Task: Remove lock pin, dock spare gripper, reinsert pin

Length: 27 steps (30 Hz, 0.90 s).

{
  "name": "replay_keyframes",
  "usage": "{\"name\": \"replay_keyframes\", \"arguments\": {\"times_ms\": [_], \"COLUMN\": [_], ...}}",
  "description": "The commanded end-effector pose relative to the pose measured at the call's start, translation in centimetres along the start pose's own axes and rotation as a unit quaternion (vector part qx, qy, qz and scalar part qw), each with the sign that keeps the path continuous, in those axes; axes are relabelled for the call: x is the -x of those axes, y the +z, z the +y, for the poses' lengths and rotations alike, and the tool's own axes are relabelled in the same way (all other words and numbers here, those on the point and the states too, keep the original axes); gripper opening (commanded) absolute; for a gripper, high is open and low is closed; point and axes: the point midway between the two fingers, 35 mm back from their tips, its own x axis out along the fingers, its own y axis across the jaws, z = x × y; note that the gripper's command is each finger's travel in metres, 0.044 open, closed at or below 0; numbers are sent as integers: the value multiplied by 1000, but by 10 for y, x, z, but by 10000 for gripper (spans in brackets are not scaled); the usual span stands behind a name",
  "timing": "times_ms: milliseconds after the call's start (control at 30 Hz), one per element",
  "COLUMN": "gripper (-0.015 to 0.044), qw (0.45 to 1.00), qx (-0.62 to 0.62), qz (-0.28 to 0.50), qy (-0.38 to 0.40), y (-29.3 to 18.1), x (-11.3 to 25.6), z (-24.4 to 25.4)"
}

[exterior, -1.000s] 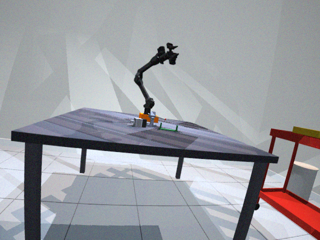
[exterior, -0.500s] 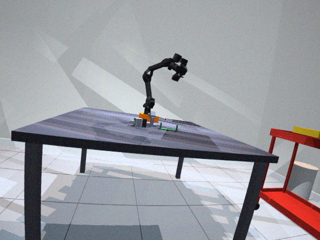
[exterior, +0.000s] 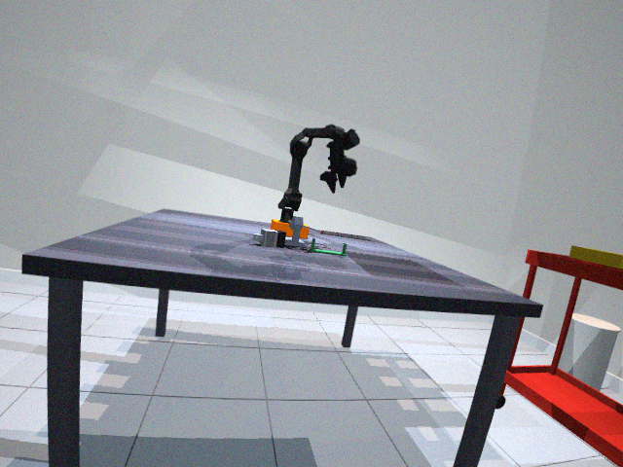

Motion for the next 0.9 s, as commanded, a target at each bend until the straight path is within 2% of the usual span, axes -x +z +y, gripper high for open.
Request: {"name": "replay_keyframes", "arguments": {"times_ms": [0, 100, 167, 367, 633, 867], "gripper": [300, 300, 300, 300, 300, 300], "qw": [994, 982, 978, 978, 978, 978], "qx": [-39, -72, -80, -80, -80, -80], "qz": [5, 8, 8, 8, 9, 9], "qy": [99, 172, 190, 191, 191, 191], "y": [-16, -29, -31, -32, -39, -39], "x": [-28, -44, -47, -53, -110, -117], "z": [26, 47, 52, 54, 81, 83]}}
